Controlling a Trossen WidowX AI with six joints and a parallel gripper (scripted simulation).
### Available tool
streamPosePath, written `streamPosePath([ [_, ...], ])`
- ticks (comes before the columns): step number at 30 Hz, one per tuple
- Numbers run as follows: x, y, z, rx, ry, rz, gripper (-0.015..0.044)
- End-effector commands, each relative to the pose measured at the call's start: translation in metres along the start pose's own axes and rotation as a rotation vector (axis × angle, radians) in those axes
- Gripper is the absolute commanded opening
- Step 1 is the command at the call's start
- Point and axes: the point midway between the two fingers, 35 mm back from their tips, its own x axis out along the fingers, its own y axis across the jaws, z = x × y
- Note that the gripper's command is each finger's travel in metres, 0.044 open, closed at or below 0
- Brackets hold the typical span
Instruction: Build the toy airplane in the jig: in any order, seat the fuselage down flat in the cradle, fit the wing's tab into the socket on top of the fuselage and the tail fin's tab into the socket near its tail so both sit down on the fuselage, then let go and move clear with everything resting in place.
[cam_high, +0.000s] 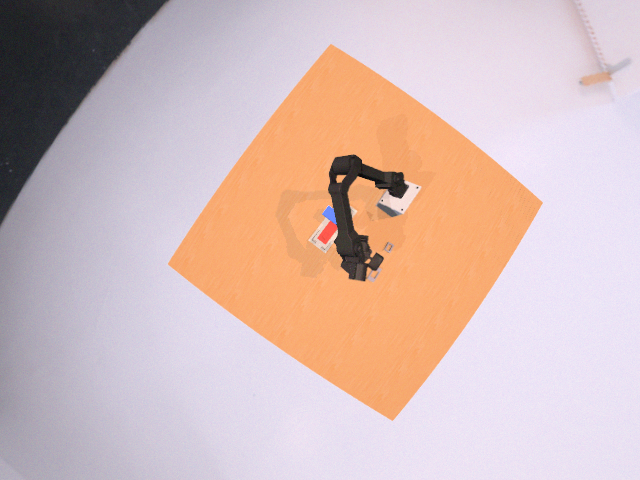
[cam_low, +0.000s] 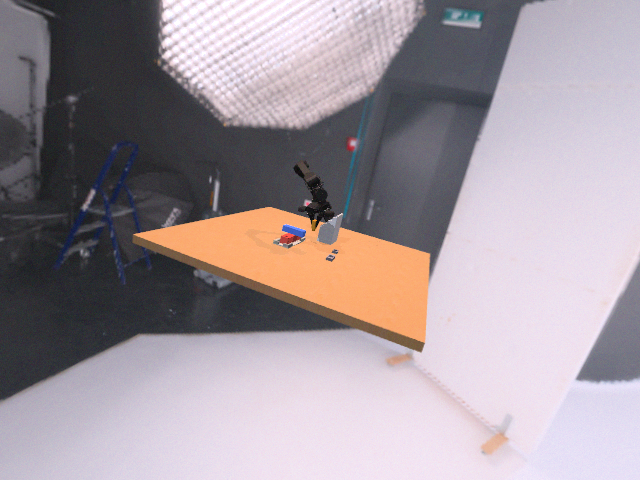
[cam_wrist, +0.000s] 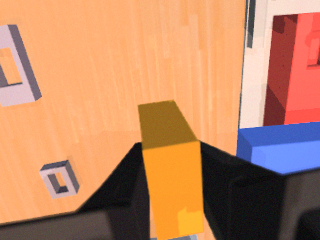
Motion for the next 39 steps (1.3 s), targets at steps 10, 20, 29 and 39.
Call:
streamPosePath([
  [10,0.006,-0.033,0.011,0.014,-0.007,-0.016,0.0000],
  [20,0.010,-0.062,0.018,0.020,-0.006,-0.034,0.0000],
  [29,0.014,-0.090,0.021,0.026,-0.002,-0.054,0.0000],
  [39,0.018,-0.121,0.022,0.032,0.006,-0.079,0.0000],
])
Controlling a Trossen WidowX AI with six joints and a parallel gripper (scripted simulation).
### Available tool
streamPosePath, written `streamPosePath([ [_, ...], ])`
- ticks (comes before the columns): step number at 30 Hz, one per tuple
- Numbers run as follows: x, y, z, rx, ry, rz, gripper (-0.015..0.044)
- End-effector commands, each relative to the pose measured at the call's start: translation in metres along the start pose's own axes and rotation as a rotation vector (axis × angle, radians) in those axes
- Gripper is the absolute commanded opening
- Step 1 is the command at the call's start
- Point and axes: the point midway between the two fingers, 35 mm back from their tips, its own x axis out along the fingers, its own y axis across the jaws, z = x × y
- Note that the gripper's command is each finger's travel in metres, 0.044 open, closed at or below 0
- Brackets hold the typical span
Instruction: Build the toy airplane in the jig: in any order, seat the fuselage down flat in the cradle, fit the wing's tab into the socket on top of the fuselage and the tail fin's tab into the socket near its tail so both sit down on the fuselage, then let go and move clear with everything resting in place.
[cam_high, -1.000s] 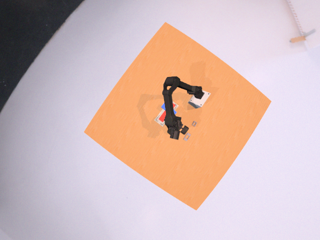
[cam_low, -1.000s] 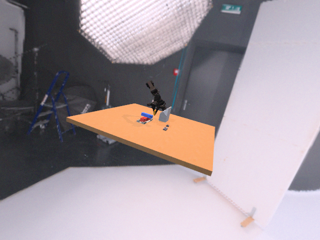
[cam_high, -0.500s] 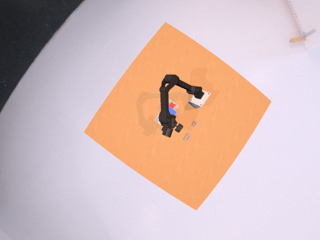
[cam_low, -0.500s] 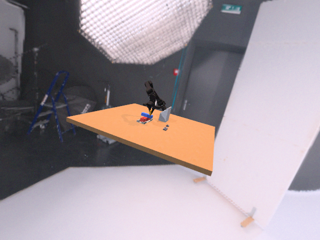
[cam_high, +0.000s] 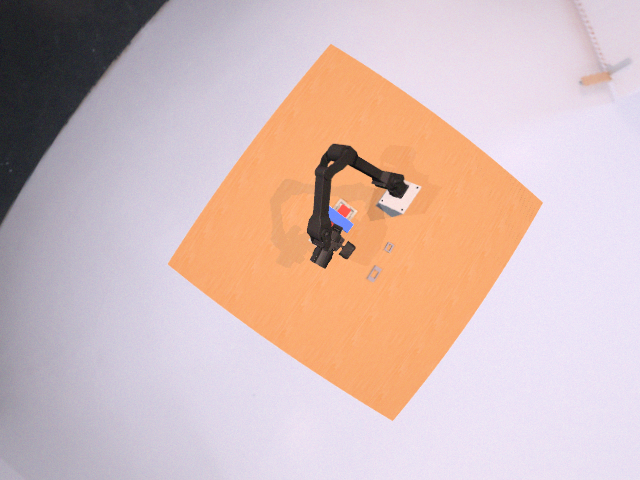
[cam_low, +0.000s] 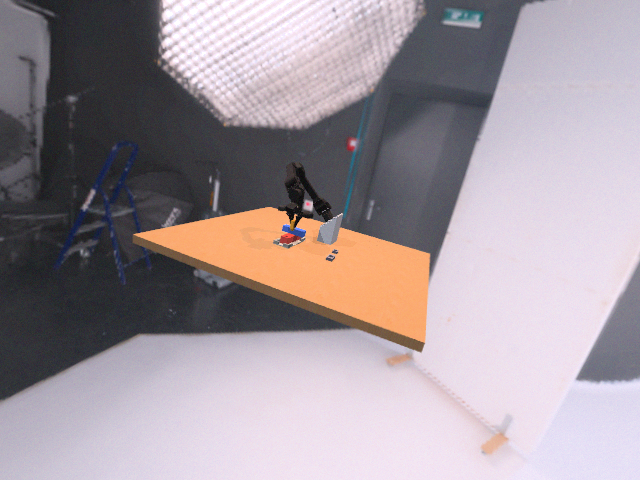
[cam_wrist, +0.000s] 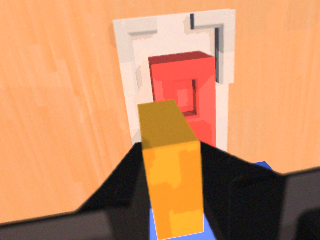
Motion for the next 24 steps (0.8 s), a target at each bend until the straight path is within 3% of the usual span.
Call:
streamPosePath([
  [1,0.002,-0.012,0.001,0.004,0.000,-0.013,0.0000],
  [7,0.005,-0.024,0.001,0.006,0.004,-0.023,0.0000],
  [10,0.005,-0.024,0.000,0.006,0.004,-0.023,0.0065],
  [24,0.005,-0.024,0.001,0.006,0.004,-0.023,0.0065],
])
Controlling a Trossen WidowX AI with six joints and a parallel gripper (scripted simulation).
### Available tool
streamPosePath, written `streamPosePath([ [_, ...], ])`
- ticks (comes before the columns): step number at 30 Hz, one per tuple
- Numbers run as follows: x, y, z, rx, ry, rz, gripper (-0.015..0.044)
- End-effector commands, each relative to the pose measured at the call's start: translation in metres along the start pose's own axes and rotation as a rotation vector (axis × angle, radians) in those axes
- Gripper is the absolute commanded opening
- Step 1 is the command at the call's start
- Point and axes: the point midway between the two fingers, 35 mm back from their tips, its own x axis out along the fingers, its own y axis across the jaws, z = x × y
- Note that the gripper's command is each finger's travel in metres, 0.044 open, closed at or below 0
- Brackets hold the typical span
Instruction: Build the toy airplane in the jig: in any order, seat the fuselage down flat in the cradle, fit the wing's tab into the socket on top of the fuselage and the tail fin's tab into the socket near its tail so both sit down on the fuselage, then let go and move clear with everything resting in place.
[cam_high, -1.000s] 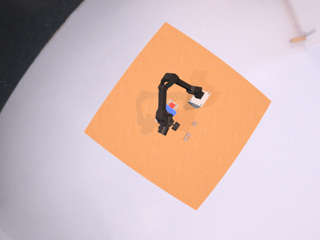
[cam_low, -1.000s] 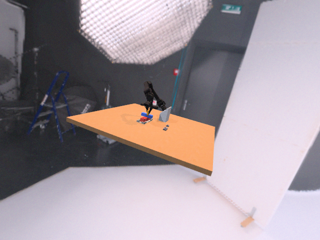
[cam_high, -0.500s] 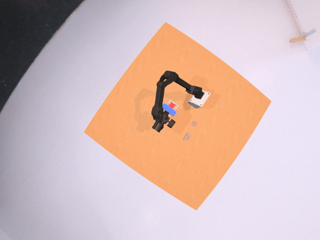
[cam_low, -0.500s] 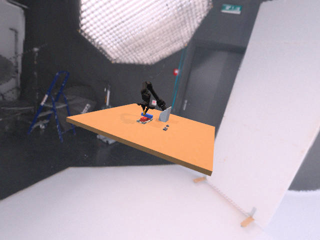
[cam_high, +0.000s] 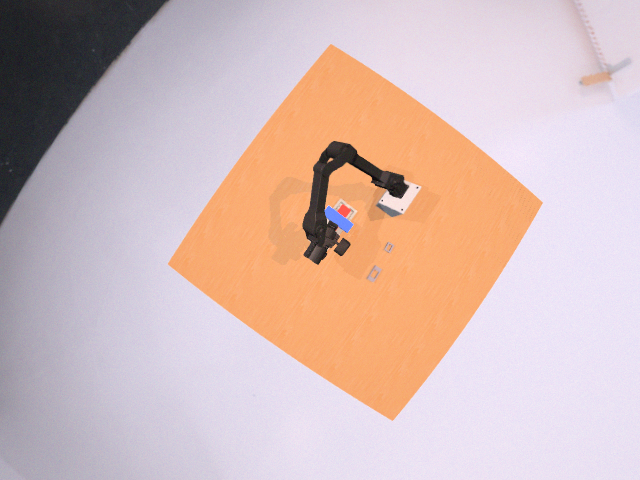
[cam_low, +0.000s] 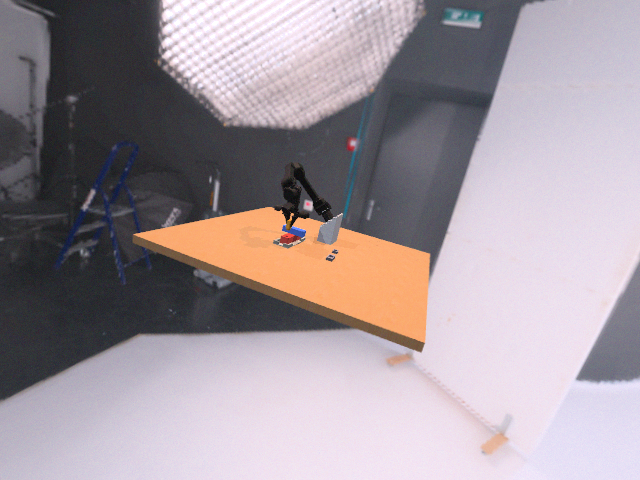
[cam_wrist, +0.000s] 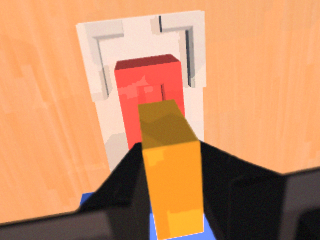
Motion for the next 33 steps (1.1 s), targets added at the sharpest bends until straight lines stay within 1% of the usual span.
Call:
streamPosePath([
  [1,0.000,-0.001,0.001,-0.001,-0.002,-0.004,0.0065],
  [6,0.002,-0.002,0.001,-0.001,-0.003,-0.004,0.0065],
  [29,0.039,-0.002,0.001,-0.001,-0.003,-0.005,0.0065],
  [33,0.040,-0.002,0.001,-0.001,-0.003,-0.006,0.0065],
])
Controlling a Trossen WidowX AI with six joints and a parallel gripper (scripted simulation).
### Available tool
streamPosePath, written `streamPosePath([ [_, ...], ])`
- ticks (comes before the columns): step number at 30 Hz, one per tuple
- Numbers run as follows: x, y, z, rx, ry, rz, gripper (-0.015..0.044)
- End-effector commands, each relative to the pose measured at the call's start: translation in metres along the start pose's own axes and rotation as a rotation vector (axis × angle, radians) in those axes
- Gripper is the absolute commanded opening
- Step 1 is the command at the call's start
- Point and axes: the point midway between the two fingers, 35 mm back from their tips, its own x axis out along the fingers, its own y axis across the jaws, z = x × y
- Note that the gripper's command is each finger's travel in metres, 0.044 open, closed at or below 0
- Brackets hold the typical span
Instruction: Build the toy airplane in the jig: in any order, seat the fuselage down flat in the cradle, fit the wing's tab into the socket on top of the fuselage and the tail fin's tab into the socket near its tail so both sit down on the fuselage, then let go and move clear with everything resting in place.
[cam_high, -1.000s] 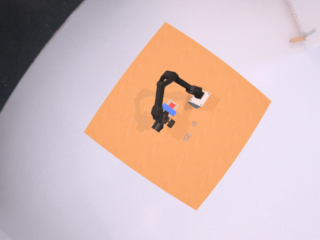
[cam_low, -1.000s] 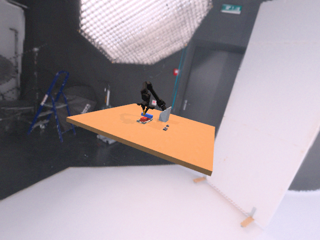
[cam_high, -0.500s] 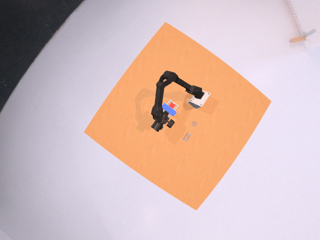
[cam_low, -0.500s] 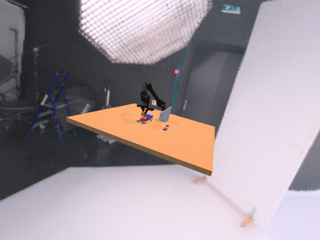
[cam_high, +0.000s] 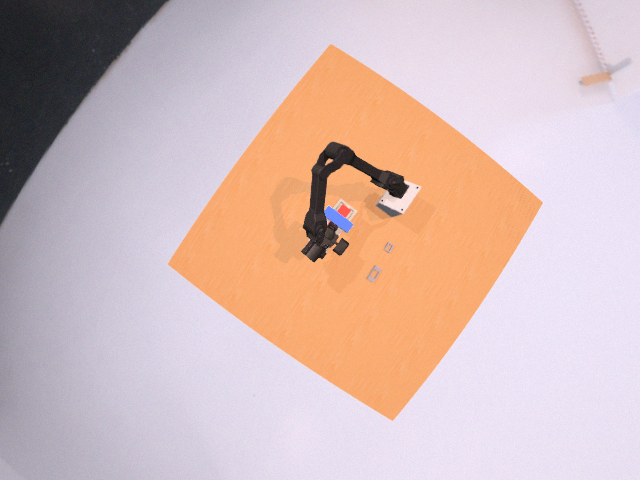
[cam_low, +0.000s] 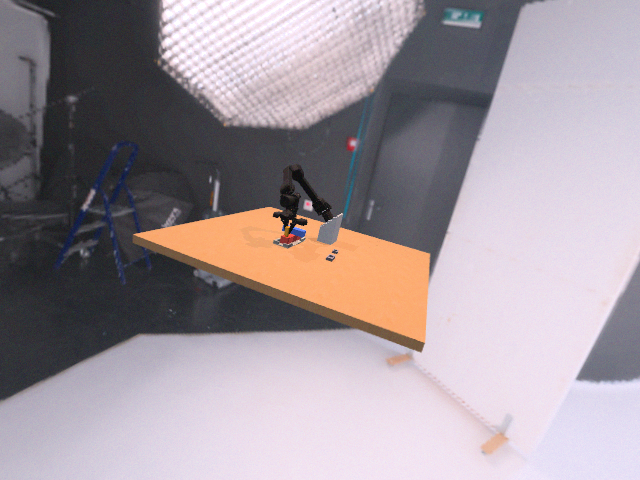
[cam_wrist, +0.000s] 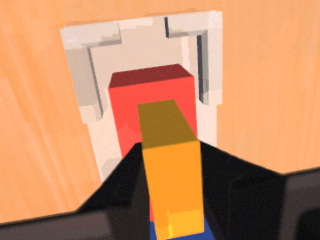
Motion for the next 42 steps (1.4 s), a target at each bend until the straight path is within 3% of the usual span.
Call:
streamPosePath([
  [1,0.000,0.000,0.000,0.000,0.000,0.000,0.0058],
  [6,0.000,0.000,0.000,0.000,0.000,0.000,0.0005],
  [10,0.000,0.000,0.000,0.000,0.000,0.000,0.0000],
  [20,0.000,0.000,0.000,0.000,0.000,0.000,0.0260],
  [26,-0.003,0.000,0.000,0.000,0.000,0.001,0.0260],
  [32,-0.088,0.001,0.001,-0.003,0.001,0.000,0.0260],
  [42,-0.091,0.003,0.005,-0.003,0.000,0.000,0.0260],
])
